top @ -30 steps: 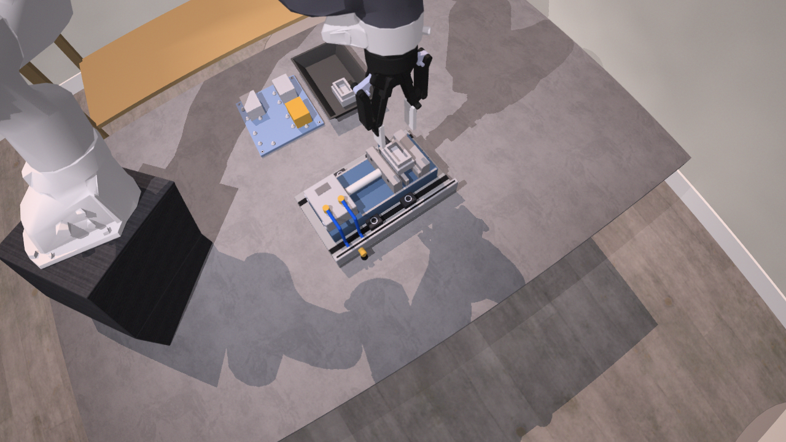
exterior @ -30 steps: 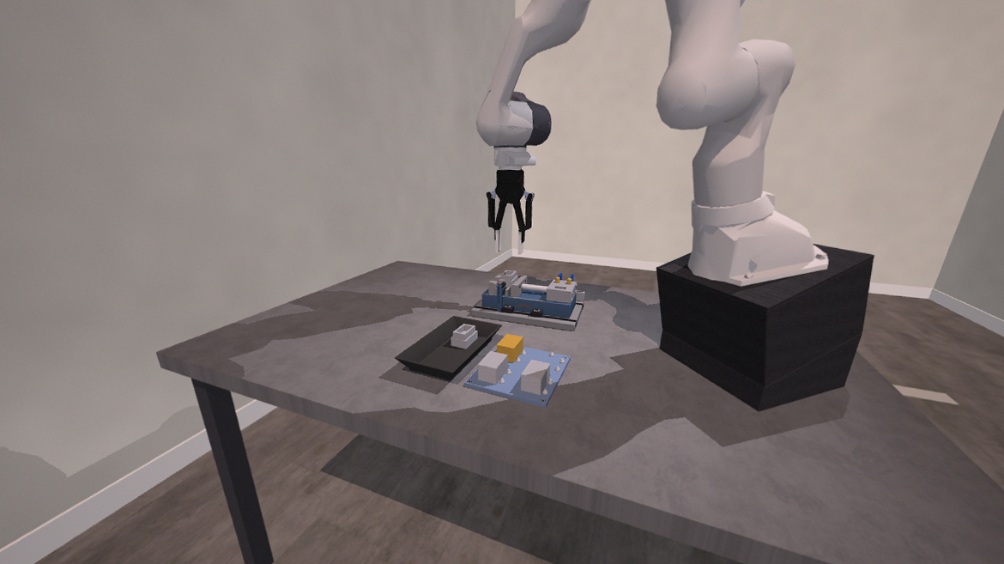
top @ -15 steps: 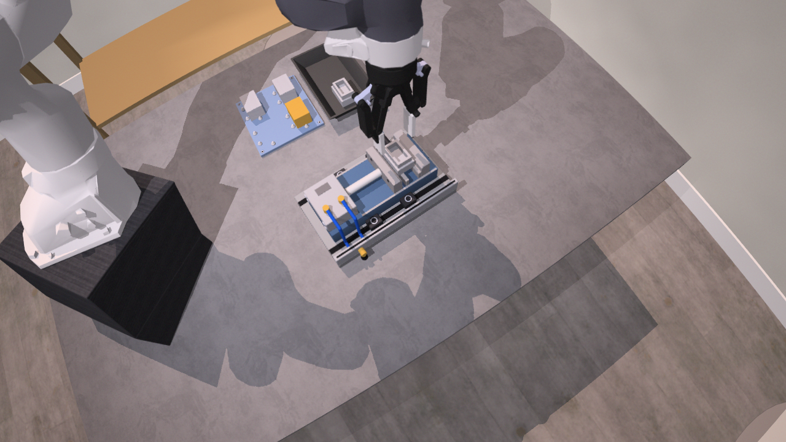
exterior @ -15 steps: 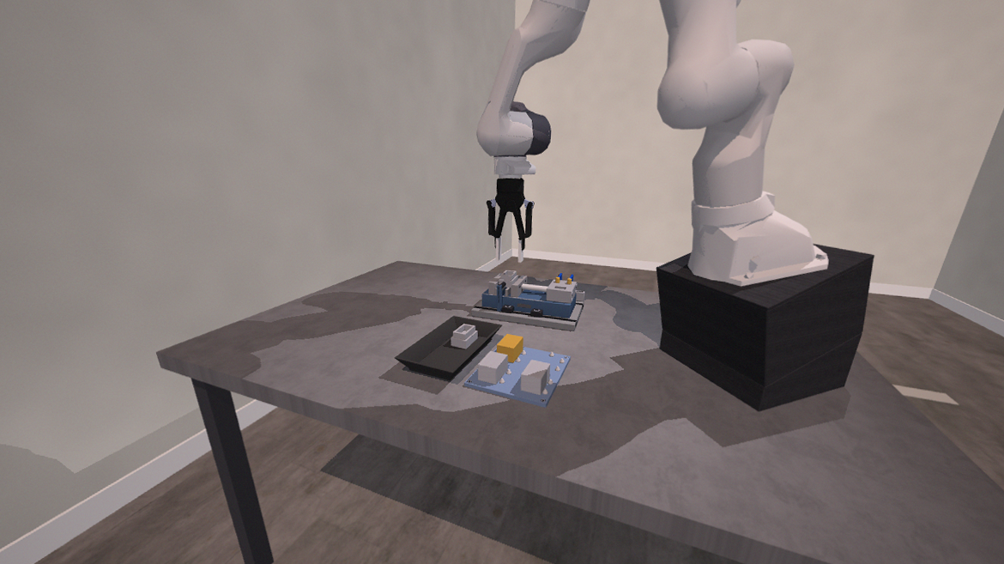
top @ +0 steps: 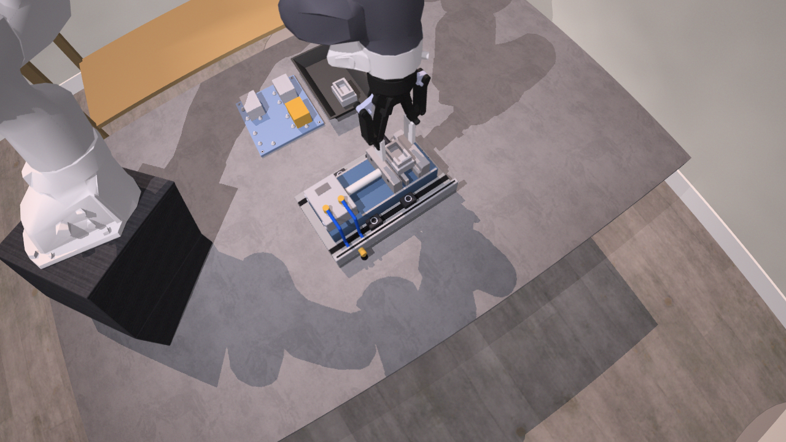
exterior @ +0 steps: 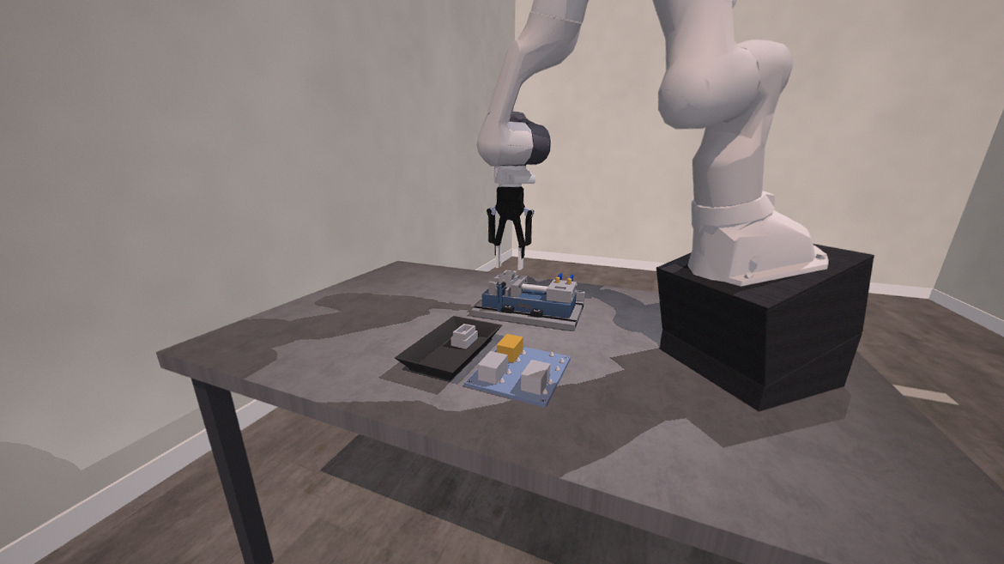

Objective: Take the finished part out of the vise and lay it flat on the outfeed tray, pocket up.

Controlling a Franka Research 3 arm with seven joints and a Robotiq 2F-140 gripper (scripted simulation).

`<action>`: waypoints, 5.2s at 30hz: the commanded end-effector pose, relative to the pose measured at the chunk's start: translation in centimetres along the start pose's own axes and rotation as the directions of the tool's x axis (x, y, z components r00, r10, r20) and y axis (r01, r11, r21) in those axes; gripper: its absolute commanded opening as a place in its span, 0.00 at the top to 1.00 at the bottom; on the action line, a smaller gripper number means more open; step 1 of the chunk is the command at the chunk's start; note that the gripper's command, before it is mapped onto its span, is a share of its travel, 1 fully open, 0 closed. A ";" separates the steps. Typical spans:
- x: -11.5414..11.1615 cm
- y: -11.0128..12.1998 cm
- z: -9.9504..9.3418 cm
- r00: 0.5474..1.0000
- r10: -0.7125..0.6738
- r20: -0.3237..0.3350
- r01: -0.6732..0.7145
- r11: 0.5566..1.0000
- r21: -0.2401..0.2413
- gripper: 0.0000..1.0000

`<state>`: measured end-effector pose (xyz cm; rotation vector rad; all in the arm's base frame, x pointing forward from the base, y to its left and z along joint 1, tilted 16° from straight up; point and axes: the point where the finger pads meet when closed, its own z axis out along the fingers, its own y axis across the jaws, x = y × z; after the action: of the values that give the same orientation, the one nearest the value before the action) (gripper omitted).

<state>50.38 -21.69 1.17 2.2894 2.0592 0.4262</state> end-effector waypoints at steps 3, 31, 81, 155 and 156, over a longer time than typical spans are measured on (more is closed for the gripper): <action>-0.2 0.3 0.6 1.000 0.001 0.008 -0.001 1.000 -0.006 0.60; -0.2 0.3 1.0 1.000 0.001 0.008 -0.001 1.000 -0.006 0.60; -0.2 0.3 1.4 1.000 0.001 0.008 -0.001 1.000 -0.006 0.60; -0.2 0.3 2.5 1.000 0.001 0.008 -0.001 1.000 -0.006 0.60; -0.2 0.3 2.5 1.000 0.001 0.008 -0.001 1.000 -0.006 0.60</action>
<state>51.15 -21.56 -1.17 2.2860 2.0500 0.4232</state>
